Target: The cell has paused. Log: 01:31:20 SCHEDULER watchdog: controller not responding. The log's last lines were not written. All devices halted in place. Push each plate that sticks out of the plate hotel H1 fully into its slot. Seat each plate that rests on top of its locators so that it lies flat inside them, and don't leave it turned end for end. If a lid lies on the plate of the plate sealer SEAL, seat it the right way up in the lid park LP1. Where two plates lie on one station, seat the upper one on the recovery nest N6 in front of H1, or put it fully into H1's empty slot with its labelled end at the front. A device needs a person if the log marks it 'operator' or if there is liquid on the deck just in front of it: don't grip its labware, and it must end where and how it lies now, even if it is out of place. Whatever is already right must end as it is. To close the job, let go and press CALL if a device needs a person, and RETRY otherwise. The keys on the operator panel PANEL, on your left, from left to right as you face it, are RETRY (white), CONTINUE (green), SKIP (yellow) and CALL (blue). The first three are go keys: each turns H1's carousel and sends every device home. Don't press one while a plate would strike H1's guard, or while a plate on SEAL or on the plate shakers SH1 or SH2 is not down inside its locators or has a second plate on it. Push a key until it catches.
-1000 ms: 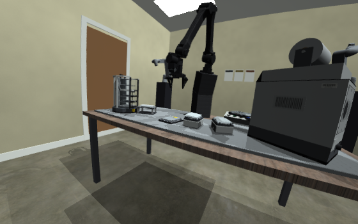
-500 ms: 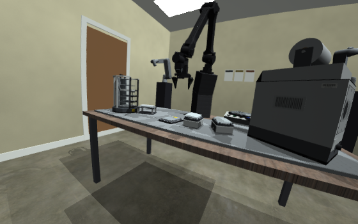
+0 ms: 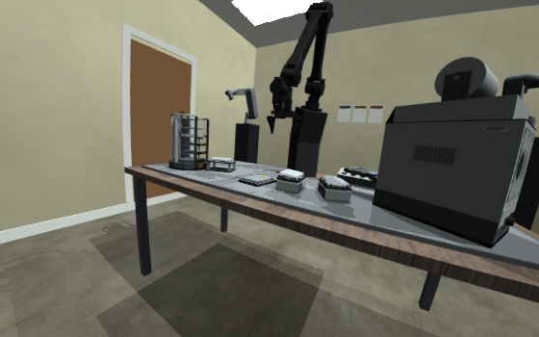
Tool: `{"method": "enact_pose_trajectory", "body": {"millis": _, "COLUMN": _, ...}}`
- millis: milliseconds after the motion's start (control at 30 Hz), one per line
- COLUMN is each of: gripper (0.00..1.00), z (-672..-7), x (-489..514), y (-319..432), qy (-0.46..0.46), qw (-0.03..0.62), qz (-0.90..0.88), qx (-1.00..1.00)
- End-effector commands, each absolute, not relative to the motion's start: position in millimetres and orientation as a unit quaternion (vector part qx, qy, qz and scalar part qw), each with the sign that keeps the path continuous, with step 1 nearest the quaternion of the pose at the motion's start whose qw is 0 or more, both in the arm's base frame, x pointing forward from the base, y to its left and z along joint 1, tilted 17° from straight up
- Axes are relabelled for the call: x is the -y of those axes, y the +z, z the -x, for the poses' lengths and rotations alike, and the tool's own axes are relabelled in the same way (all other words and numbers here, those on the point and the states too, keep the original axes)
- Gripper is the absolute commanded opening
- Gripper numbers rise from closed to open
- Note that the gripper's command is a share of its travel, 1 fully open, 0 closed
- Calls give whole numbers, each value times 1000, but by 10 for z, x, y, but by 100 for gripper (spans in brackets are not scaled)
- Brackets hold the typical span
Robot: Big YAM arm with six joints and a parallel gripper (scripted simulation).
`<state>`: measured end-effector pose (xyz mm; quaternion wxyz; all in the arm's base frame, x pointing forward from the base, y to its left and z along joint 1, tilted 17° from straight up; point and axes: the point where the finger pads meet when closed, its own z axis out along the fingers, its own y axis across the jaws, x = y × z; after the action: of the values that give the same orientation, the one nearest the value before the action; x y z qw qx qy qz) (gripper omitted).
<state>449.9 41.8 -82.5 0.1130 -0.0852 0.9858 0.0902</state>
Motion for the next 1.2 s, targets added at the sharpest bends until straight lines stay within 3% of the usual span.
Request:
{"method": "enact_pose_trajectory", "body": {"millis": 0, "gripper": 100, "z": -4506, "x": -591, "y": -717, "qy": 91, "qw": 121, "qz": 80, "qx": -985}}
{"method": "enact_pose_trajectory", "body": {"millis": 433, "gripper": 100, "z": -4607, "x": -968, "y": -629, "qy": 92, "qw": 122, "qz": 80, "qx": -985}}
{"method": "enact_pose_trajectory", "body": {"millis": 833, "gripper": 100, "z": -4373, "x": -1329, "y": -590, "qy": 67, "qw": 142, "qz": 277, "qx": -948}}
{"method": "enact_pose_trajectory", "body": {"millis": 1167, "gripper": 100, "z": -4253, "x": -1571, "y": -609, "qy": 69, "qw": 136, "qz": 267, "qx": -952}}
